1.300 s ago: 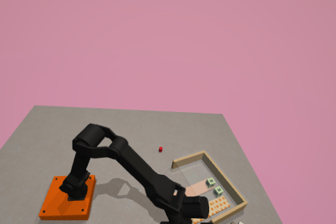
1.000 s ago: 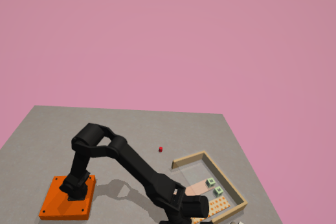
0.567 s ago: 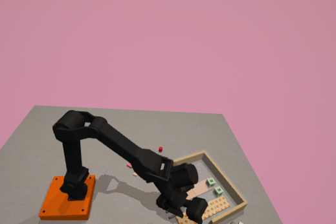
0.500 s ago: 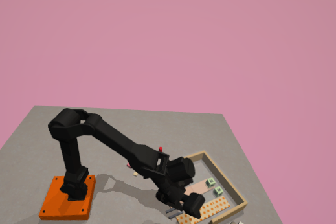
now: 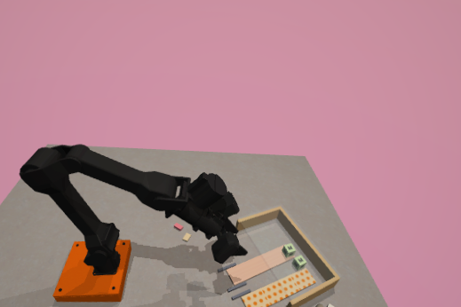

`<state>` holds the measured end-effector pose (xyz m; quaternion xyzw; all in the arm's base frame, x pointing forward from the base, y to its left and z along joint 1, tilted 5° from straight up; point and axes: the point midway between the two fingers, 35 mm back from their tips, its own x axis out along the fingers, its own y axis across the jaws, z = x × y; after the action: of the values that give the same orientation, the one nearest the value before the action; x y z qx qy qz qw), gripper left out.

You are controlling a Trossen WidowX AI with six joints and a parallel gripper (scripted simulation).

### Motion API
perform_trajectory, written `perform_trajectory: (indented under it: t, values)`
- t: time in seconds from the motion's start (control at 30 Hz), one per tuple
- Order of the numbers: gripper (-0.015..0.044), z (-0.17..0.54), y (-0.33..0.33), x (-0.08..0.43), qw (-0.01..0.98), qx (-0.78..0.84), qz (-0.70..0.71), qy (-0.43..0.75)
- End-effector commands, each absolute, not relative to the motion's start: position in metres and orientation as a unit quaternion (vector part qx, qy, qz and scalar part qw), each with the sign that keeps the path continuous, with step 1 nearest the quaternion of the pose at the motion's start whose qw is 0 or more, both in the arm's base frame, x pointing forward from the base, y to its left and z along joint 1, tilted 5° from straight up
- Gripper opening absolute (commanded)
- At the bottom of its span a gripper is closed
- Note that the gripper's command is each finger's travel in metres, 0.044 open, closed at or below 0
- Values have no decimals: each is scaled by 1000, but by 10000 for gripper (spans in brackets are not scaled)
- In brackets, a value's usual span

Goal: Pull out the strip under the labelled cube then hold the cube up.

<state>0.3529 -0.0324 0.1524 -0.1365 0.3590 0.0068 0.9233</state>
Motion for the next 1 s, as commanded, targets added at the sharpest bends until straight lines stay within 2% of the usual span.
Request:
perform_trajectory:
  t: [0.0,0.53,0.97]
  values:
    - [400,157,4,324,944,0,16,331]
    - [400,157,4,324,944,0,16,331]
    - [59,107,-5,375,823,-86,62,558]
